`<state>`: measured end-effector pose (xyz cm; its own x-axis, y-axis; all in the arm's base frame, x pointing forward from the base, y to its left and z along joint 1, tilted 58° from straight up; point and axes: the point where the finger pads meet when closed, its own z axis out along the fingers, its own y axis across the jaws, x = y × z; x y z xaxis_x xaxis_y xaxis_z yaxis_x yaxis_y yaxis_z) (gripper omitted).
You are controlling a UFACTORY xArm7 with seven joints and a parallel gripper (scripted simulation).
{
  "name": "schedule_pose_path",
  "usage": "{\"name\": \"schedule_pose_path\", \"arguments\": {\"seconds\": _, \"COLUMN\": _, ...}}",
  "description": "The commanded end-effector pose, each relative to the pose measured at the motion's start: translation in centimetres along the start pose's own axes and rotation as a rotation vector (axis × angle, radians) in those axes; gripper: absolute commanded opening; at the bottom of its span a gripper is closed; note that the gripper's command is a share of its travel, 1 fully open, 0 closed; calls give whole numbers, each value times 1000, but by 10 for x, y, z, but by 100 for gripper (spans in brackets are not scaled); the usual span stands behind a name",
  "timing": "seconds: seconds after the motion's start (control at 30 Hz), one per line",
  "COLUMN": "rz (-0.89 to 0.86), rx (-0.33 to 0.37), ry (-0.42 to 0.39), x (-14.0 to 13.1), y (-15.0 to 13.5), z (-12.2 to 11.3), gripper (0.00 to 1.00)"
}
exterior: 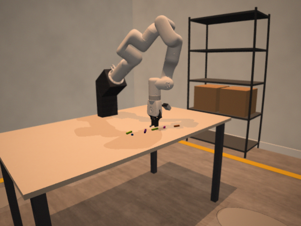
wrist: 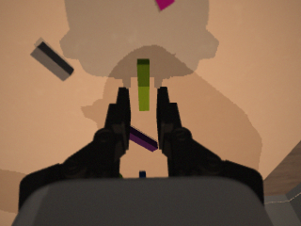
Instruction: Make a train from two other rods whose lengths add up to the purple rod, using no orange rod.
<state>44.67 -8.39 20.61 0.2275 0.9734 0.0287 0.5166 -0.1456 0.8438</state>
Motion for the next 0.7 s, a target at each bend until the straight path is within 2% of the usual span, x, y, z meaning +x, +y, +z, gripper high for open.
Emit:
{"name": "schedule_pose_path", "arguments": {"seconds": 0.0, "rz": -1, "rx": -2, "ry": -3, "x": 0, "y": 0, "z": 4, "gripper": 24}}
{"name": "schedule_pose_path", "arguments": {"seconds": 0.67, "rz": -1, "rx": -2, "ry": -3, "x": 0, "y": 0, "z": 9, "gripper": 24}}
